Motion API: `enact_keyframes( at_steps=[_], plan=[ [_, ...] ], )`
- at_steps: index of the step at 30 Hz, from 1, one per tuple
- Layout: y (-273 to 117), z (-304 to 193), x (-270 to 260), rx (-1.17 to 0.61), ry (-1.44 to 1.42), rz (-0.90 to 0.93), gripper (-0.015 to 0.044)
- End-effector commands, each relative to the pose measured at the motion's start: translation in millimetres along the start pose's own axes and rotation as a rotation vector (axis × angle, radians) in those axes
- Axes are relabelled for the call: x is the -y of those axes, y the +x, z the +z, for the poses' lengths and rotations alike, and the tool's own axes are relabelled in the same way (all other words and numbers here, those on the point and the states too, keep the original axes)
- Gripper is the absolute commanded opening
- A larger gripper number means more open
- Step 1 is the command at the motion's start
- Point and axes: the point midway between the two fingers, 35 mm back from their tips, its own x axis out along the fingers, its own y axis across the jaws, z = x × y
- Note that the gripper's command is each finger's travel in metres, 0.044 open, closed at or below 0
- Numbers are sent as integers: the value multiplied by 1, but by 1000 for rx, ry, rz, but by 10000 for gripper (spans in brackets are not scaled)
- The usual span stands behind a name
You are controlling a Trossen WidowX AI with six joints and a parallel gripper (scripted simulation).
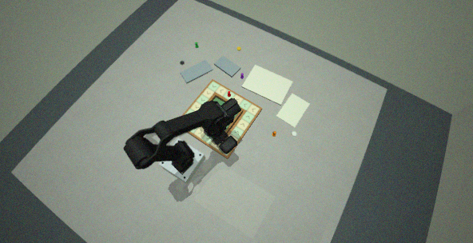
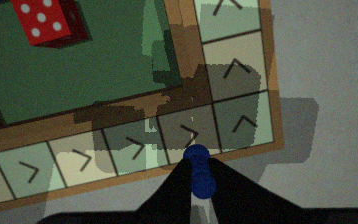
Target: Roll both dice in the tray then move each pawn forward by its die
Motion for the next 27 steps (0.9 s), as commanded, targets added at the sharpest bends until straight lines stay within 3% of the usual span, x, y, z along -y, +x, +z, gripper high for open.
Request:
enact_keyframes(
  at_steps=[1,23,27],
  plan=[
    [15,-2,0,-6,-7,4,0],
    [48,-3,0,-6,-7,4,0],
    [42,-2,1,-4,0,0,105]
  ],
)
